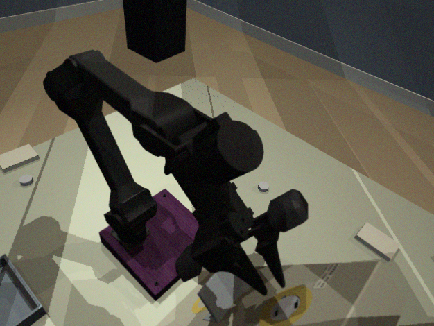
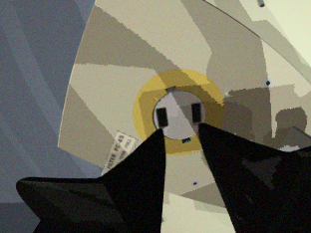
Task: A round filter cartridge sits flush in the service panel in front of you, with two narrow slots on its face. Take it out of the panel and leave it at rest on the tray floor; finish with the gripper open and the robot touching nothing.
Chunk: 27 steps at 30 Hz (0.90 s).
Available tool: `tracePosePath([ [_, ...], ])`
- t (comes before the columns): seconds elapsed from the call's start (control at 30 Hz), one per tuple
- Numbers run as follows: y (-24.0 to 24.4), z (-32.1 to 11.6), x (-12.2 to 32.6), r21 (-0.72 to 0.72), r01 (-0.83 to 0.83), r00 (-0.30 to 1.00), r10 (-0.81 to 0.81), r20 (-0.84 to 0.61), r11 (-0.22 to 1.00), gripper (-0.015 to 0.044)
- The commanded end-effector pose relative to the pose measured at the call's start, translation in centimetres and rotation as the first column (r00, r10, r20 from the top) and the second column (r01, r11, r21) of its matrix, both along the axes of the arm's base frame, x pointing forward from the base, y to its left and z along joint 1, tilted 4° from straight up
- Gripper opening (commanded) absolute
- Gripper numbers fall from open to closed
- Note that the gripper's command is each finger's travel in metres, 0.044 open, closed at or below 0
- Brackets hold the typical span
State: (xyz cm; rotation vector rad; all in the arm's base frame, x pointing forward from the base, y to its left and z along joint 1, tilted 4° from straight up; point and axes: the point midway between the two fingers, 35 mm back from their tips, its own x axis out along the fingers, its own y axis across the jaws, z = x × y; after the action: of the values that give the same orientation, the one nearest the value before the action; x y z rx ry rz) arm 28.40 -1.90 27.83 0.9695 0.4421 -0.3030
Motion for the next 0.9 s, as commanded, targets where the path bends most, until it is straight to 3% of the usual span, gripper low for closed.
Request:
tracePosePath([
  [0.0, -0.1, -0.4, 0.6, 0.000, 0.006, 1.000, -0.006, -0.001, 1.000, 0.0117],
  [0.87, -0.3, -1.2, 1.9, 0.000, 0.006, 1.000, -0.006, 0.000, 1.000, 0.0117],
])
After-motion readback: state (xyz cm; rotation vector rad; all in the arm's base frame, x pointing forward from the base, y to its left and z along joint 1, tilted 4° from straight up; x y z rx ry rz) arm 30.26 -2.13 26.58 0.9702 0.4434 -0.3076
